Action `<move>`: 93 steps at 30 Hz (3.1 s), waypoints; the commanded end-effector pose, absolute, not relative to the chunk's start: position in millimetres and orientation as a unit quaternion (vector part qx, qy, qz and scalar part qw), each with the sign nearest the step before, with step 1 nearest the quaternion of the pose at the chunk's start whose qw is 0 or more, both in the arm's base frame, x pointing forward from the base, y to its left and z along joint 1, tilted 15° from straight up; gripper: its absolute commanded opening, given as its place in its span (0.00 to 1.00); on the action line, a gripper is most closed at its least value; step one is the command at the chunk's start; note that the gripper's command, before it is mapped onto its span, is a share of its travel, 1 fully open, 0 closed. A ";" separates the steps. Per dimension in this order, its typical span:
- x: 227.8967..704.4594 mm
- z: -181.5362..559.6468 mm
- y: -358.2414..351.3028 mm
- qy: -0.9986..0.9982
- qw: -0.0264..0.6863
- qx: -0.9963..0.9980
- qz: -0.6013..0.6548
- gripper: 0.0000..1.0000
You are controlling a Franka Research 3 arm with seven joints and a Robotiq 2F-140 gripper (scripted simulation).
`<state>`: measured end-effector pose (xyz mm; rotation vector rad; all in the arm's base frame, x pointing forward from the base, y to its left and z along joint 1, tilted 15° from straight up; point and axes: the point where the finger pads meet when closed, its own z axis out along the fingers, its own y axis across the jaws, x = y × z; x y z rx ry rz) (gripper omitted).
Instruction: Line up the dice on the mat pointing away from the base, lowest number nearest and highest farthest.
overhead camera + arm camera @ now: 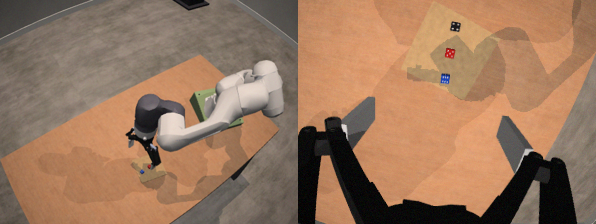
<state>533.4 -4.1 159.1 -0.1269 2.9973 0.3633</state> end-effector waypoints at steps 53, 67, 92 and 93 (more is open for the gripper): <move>525.4 178.2 -4.2 0.990 0.050 -0.036 0.124 1.00; 525.4 178.2 -4.2 0.990 0.050 -0.036 0.124 1.00; 525.4 178.2 -4.2 0.990 0.050 -0.036 0.124 1.00; 525.4 178.2 -4.2 0.990 0.050 -0.036 0.124 1.00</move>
